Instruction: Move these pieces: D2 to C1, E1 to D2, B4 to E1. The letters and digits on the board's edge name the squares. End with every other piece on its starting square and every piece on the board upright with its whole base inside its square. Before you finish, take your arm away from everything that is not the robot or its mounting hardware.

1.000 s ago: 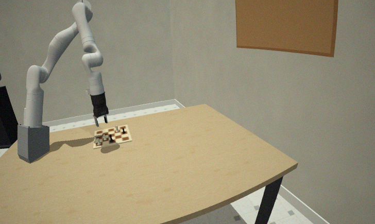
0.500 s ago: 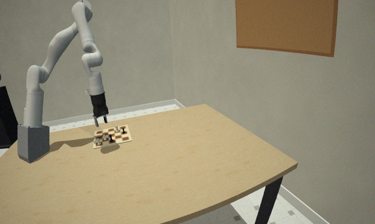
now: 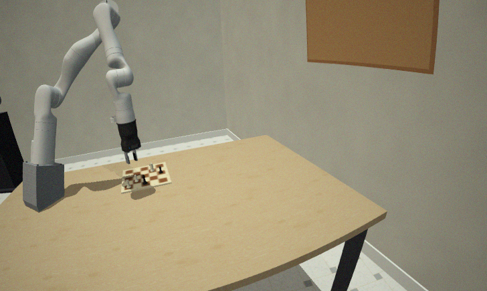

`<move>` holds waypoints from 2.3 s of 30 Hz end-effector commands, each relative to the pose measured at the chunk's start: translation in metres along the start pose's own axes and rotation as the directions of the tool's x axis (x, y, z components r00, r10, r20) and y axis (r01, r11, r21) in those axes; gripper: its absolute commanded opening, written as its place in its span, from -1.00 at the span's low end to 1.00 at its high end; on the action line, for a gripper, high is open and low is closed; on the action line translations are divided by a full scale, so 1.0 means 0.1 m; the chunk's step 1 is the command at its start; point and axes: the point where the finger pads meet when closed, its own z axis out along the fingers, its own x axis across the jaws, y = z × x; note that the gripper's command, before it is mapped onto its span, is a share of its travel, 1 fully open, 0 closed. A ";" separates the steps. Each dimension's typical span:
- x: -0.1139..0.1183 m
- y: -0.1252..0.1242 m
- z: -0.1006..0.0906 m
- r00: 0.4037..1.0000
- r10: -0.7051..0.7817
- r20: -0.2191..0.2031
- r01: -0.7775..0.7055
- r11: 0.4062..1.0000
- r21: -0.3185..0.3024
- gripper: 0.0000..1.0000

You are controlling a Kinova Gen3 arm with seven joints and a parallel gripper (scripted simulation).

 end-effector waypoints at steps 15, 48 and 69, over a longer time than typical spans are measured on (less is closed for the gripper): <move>0.00 0.01 -0.01 1.000 0.000 -0.001 0.000 1.000 -0.001 0.36; 0.00 0.00 0.15 1.000 0.000 -0.001 0.000 1.000 -0.001 0.36; -0.01 0.00 0.42 1.000 0.000 -0.001 0.000 1.000 -0.001 0.36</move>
